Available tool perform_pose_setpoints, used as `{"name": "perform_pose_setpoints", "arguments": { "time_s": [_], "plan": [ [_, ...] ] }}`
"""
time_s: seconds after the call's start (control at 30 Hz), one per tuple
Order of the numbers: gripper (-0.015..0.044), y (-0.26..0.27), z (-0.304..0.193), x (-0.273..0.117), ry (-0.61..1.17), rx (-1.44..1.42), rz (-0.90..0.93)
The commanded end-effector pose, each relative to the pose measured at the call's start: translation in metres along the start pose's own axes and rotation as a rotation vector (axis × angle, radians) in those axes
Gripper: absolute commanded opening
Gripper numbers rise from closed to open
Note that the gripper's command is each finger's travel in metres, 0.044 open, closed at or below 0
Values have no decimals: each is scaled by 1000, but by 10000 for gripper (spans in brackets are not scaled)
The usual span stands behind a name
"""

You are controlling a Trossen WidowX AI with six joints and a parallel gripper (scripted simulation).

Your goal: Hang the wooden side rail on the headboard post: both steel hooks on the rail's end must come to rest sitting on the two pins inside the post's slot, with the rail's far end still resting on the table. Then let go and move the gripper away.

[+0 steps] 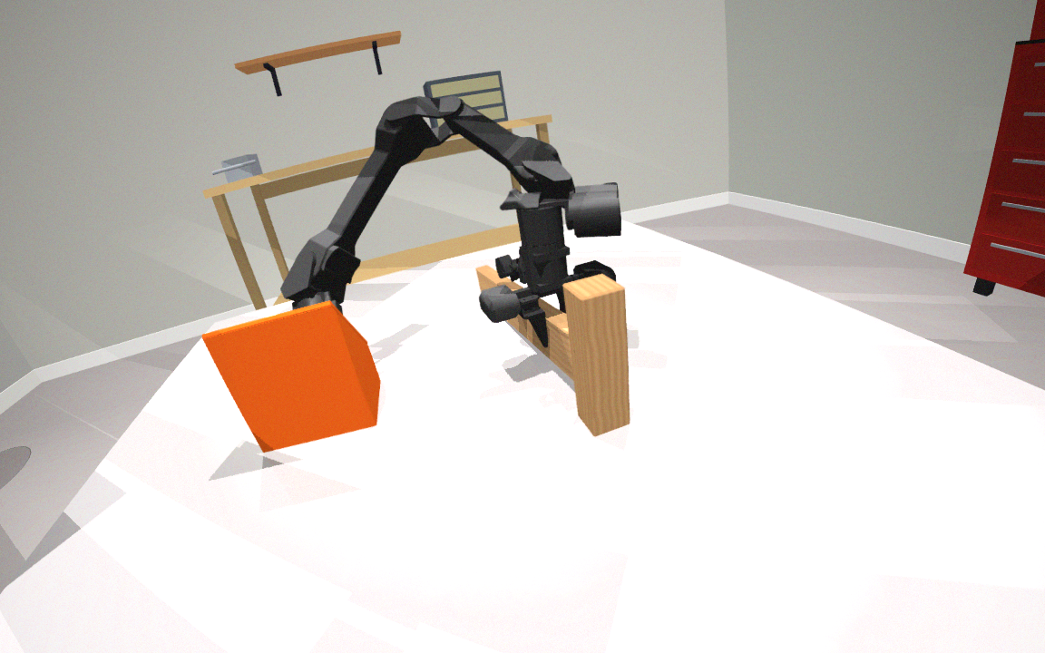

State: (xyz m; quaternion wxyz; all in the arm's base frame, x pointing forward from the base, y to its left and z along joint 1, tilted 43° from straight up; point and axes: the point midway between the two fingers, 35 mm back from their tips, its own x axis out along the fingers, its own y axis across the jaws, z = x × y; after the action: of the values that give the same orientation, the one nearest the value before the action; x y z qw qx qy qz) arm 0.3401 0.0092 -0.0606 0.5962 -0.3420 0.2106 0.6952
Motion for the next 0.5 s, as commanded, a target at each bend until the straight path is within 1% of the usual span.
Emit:
{"name": "perform_pose_setpoints", "arguments": {
  "time_s": [0.0, 0.47],
  "plan": [
    [0, 1, -6, -4, 11, 0, -9],
    [0, 2, -7, -4, 11, 1, -9]
  ]
}}
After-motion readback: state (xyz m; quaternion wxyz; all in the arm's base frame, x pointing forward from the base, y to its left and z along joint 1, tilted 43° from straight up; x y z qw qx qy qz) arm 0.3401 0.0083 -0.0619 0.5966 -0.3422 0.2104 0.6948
